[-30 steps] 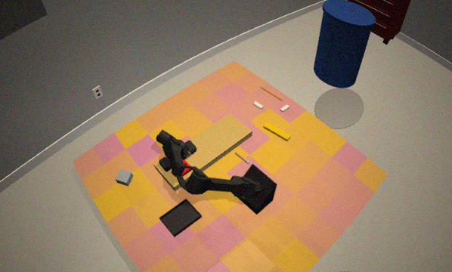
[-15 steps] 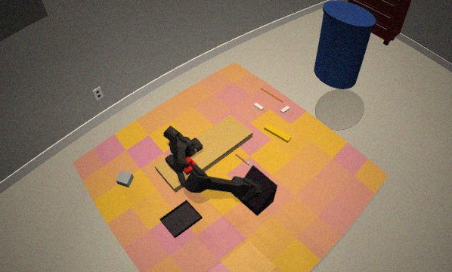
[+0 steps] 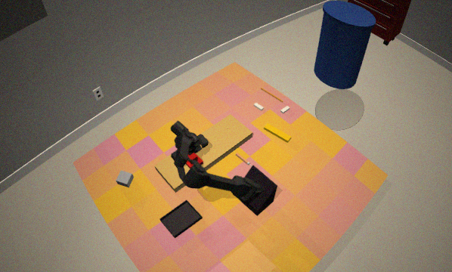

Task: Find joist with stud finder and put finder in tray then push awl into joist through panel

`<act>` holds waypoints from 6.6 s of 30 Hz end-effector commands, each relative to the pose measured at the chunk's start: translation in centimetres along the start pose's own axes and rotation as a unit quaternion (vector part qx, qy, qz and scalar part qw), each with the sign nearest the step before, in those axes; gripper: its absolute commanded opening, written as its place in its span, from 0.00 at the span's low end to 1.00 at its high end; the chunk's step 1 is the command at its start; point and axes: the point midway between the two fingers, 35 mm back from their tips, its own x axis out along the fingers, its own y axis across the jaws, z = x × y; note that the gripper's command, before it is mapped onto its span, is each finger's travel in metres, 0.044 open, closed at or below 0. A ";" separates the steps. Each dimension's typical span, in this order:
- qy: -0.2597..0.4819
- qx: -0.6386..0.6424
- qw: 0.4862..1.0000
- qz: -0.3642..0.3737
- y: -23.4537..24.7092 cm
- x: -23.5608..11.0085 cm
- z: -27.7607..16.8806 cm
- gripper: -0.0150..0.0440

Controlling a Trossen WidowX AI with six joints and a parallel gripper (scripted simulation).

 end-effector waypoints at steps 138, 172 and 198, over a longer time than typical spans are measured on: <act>-0.003 -0.001 1.000 -0.006 -29.3 -0.6 0.0 0.25; 0.008 -0.064 0.998 -0.013 -24.2 -9.9 4.9 0.25; 0.023 -0.281 0.960 0.005 -4.2 -8.4 6.4 0.25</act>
